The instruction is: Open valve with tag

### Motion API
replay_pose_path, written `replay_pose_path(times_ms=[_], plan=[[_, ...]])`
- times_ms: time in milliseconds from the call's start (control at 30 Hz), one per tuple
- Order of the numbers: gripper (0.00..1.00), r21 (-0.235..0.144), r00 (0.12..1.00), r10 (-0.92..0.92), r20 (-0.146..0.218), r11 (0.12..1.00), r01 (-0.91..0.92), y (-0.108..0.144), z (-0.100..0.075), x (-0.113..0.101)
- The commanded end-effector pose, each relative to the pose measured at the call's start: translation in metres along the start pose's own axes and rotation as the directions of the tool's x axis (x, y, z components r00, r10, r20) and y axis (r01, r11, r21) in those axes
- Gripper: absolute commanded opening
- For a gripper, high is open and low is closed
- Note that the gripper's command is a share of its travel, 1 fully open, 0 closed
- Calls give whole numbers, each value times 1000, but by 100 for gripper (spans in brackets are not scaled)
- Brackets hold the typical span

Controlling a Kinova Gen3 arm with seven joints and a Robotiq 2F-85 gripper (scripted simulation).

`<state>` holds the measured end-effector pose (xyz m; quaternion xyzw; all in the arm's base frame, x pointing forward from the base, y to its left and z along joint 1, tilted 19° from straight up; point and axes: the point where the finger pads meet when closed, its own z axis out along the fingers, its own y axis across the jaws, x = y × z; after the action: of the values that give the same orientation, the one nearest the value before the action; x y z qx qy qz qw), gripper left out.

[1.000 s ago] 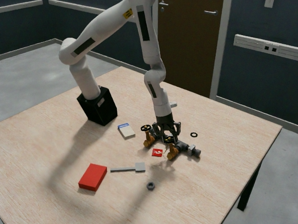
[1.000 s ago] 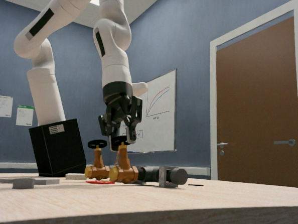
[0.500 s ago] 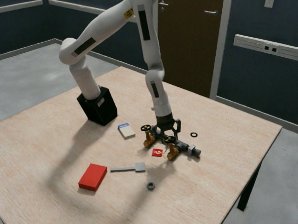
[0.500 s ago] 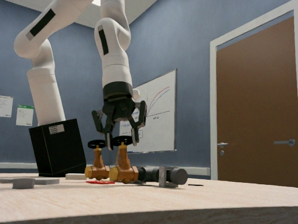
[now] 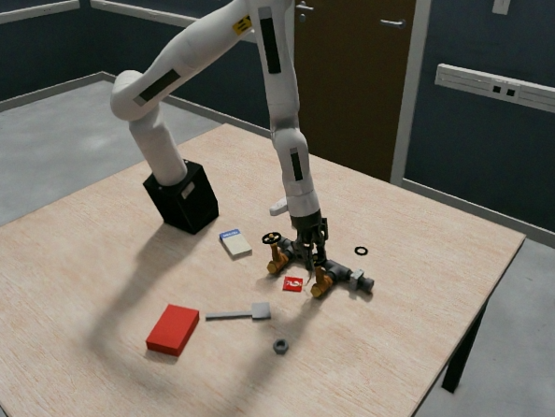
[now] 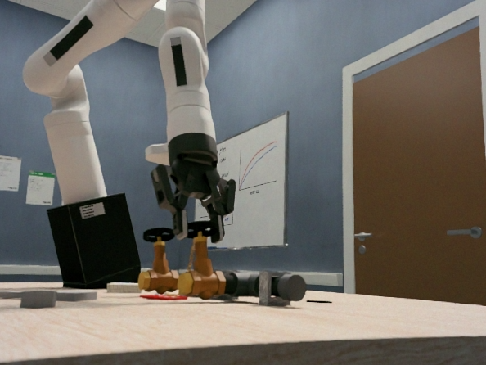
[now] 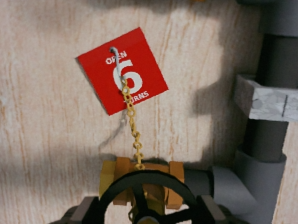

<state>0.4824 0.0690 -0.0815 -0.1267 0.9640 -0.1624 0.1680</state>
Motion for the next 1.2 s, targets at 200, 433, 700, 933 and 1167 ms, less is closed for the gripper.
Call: replay_pose_path(times_ms=[200,433,700,933,1167], plan=[[59,-7,805,-593,3,805,593,0,0,-1],[59,-6,617,-787,5,617,787,0,0,-1],[59,-5,353,-936,7,353,936,0,0,-1],[59,-4,255,-967,7,255,967,0,0,-1],[59,-4,202,-979,7,202,979,0,0,-1]])
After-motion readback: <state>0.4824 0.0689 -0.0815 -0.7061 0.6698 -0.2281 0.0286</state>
